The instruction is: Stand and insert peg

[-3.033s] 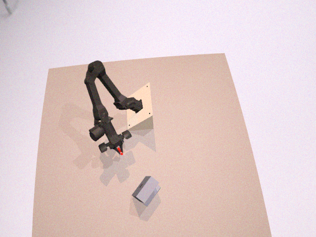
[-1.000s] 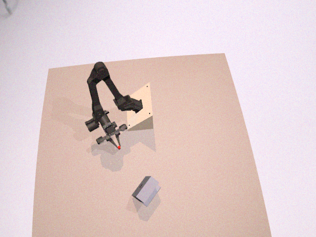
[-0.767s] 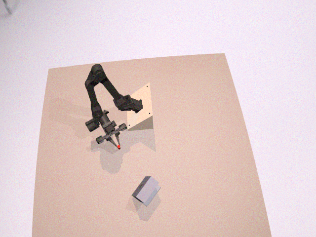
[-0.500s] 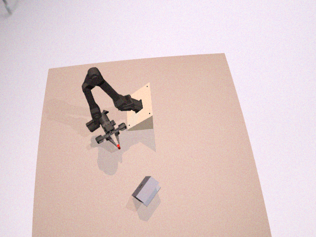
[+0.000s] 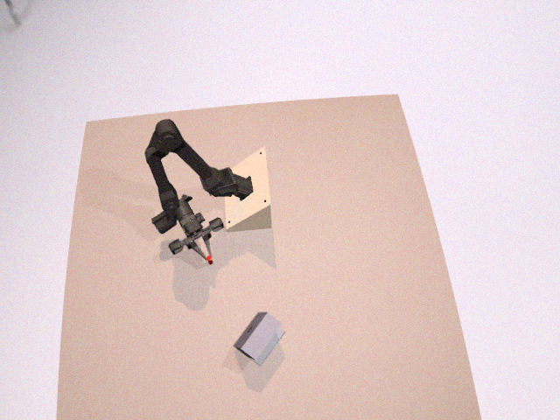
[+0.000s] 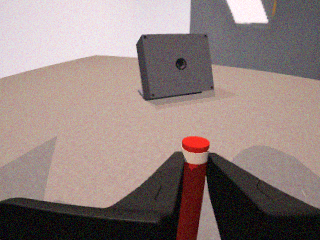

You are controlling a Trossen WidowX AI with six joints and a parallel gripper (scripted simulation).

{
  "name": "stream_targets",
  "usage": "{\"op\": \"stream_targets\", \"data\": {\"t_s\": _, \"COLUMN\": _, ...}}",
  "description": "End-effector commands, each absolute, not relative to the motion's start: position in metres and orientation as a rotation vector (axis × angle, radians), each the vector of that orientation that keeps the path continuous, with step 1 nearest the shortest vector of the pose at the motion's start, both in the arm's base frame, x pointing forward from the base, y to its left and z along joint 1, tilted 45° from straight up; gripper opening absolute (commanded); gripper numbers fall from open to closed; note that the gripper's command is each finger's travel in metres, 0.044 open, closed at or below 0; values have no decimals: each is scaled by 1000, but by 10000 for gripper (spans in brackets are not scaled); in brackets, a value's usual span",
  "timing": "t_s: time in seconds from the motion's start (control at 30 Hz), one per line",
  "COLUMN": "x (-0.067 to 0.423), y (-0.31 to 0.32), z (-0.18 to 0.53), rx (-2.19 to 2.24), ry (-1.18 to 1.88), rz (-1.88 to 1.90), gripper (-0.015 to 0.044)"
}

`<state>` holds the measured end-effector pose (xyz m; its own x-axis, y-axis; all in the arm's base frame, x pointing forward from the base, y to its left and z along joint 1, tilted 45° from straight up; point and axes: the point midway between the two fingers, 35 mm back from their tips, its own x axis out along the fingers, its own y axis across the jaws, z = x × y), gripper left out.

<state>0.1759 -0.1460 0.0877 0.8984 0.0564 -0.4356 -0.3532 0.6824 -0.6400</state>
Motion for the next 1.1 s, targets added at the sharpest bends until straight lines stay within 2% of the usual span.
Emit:
{"op": "stream_targets", "data": {"t_s": 0.0, "x": 176, "y": -147, "z": 86, "rx": -792, "ry": 402, "rz": 237, "gripper": 49}}
{"op": "stream_targets", "data": {"t_s": 1.07, "x": 170, "y": -149, "z": 84, "rx": -789, "ry": 365, "rz": 254, "gripper": 49}}
